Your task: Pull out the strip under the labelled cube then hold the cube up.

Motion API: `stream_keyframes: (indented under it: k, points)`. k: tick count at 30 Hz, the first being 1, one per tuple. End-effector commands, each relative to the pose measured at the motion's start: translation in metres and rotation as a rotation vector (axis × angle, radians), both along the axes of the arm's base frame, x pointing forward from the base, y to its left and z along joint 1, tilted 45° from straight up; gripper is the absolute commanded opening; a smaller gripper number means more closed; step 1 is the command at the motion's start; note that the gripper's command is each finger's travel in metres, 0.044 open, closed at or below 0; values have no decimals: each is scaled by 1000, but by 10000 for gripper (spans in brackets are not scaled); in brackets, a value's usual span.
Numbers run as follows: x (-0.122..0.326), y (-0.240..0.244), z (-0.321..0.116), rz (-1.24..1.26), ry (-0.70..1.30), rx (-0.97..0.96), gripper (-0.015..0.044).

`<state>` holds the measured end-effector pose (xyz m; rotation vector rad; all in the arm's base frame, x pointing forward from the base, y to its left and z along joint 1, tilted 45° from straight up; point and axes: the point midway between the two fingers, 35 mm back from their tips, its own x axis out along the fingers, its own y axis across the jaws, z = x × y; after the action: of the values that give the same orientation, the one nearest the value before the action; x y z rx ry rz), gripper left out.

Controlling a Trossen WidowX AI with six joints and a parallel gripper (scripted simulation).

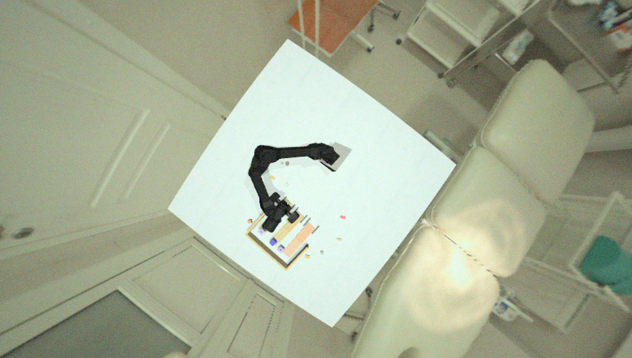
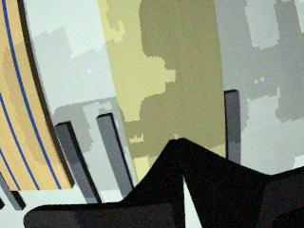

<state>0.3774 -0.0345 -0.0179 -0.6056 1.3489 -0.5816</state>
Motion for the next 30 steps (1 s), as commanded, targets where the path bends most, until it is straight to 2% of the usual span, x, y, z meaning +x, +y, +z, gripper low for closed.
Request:
stream_keyframes:
  k: [1, 30]
  points:
    - [-11, -3, -3, -5, 11, -3, 0]
    - [-55, -7, -8, -5, 13, -3, 0]
